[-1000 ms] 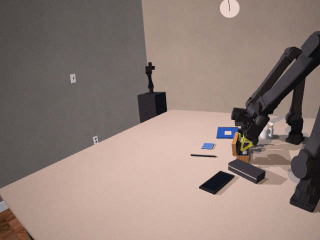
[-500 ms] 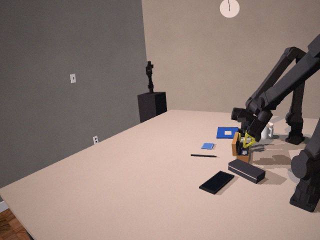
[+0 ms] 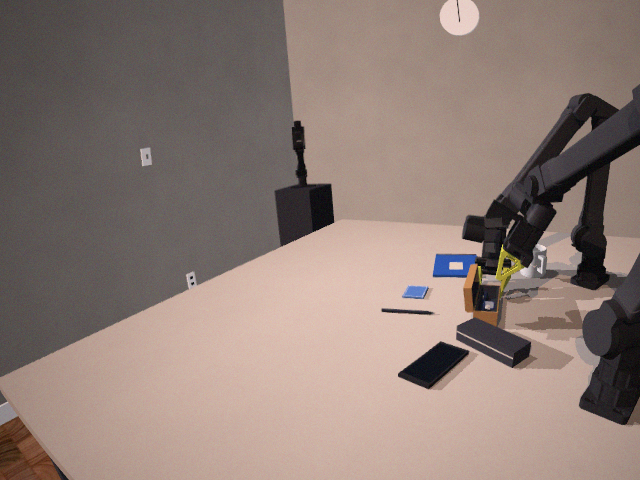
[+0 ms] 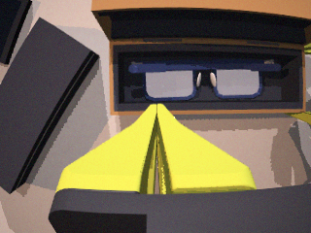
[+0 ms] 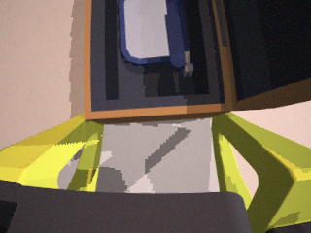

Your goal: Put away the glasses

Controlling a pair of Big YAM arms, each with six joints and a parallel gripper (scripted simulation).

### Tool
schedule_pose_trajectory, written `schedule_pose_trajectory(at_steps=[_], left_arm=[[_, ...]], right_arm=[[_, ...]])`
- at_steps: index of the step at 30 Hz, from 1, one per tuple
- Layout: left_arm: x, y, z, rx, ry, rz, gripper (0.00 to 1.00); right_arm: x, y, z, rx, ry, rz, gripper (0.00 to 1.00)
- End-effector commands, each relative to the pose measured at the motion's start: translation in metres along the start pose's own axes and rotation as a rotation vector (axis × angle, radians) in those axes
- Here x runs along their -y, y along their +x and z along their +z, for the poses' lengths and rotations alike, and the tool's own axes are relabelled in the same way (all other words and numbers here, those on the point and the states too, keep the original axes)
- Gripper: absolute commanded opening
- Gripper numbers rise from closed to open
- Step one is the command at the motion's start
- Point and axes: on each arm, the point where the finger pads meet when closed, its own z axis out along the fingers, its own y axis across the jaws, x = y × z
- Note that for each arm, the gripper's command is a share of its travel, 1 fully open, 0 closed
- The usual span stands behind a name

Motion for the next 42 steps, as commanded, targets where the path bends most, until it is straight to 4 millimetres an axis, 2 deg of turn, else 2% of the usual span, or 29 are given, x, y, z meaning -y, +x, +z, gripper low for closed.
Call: schedule_pose_trajectory(at_steps=[1, 3, 4, 5, 7, 8, 13, 18, 20, 31, 35, 38, 42], left_arm=[[0.016, -0.013, -0.018, 0.021, 0.030, -0.027, 0.00], [0.016, -0.013, -0.018, 0.021, 0.030, -0.027, 0.00], [0.004, -0.005, -0.004, 0.002, -0.010, -0.023, 0.00], [-0.003, -0.003, 0.001, -0.008, -0.028, -0.028, 0.00], [-0.002, -0.003, 0.001, -0.008, -0.025, -0.027, 0.00], [0.012, -0.020, -0.007, 0.009, 0.009, -0.032, 0.00], [0.012, -0.031, -0.003, -0.014, -0.003, -0.011, 0.00], [0.014, -0.051, 0.005, -0.051, -0.010, 0.006, 0.00], [0.014, -0.051, 0.005, -0.051, -0.010, 0.006, 0.00], [0.014, -0.099, 0.028, -0.141, -0.003, 0.006, 0.00], [0.013, -0.109, 0.034, -0.158, 0.002, -0.002, 0.00], [0.014, -0.105, 0.033, -0.164, 0.006, 0.008, 0.00], [0.012, -0.117, 0.037, -0.166, 0.007, -0.018, 0.00]], right_arm=[[0.004, 0.006, -0.002, -0.011, -0.004, 0.048, 0.57], [0.004, 0.006, -0.002, -0.011, -0.004, 0.048, 0.57], [0.004, 0.006, -0.002, -0.011, -0.004, 0.048, 0.57], [0.004, 0.006, -0.002, -0.011, -0.004, 0.048, 0.57], [0.004, 0.006, -0.002, -0.011, -0.004, 0.048, 0.57], [0.004, 0.006, -0.002, -0.011, -0.004, 0.048, 0.57], [0.004, 0.006, -0.002, -0.011, -0.004, 0.048, 0.57], [0.004, 0.006, -0.002, -0.011, -0.004, 0.048, 0.57], [0.004, 0.006, -0.002, -0.011, -0.004, 0.048, 0.57], [0.004, 0.006, -0.002, -0.011, -0.004, 0.048, 0.57], [0.004, 0.006, -0.002, -0.011, -0.004, 0.048, 0.57], [0.004, 0.006, -0.002, -0.011, -0.004, 0.048, 0.57], [0.004, 0.006, -0.002, -0.011, -0.004, 0.048, 0.57]])
